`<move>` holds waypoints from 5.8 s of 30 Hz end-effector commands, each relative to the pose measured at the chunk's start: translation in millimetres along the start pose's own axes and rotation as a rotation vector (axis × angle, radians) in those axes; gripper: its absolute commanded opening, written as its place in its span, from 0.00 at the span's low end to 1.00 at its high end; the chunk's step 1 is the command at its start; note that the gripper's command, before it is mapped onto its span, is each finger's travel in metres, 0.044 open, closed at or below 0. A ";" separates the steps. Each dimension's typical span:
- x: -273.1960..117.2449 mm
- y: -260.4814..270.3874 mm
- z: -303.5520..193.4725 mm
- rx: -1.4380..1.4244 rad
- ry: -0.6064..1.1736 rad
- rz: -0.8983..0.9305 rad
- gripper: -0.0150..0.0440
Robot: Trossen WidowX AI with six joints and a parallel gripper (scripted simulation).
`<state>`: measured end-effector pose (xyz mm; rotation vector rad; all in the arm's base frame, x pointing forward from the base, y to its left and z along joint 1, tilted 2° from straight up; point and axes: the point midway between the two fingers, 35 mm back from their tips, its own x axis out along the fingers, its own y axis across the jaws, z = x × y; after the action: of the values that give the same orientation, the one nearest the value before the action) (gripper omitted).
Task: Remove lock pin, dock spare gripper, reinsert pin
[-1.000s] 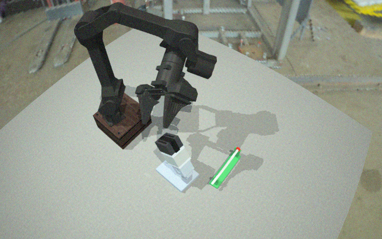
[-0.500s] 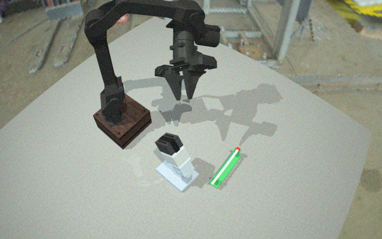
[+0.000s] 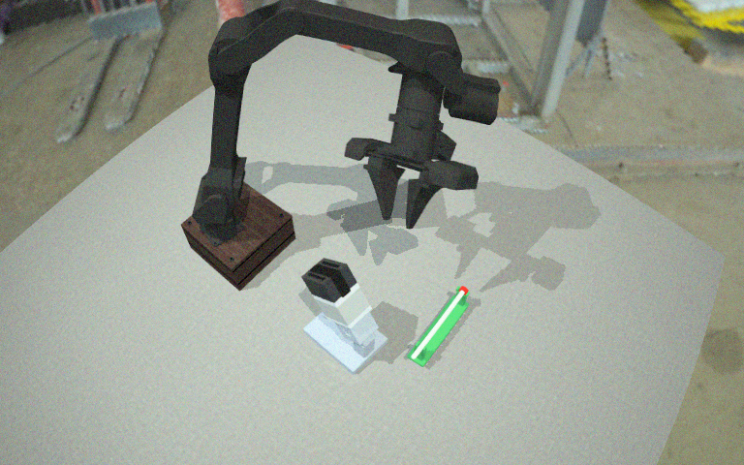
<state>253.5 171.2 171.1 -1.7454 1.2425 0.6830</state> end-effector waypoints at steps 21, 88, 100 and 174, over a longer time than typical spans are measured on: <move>85.9 -92.2 29.6 -0.173 -0.321 0.242 0.56; 180.6 -51.8 93.2 -0.173 -0.322 0.243 0.25; 177.6 -53.4 91.5 -0.173 -0.322 0.243 0.25; 119.0 10.5 67.9 -0.084 -0.310 0.289 0.25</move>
<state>291.9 175.4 58.3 -1.4737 1.2569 1.1358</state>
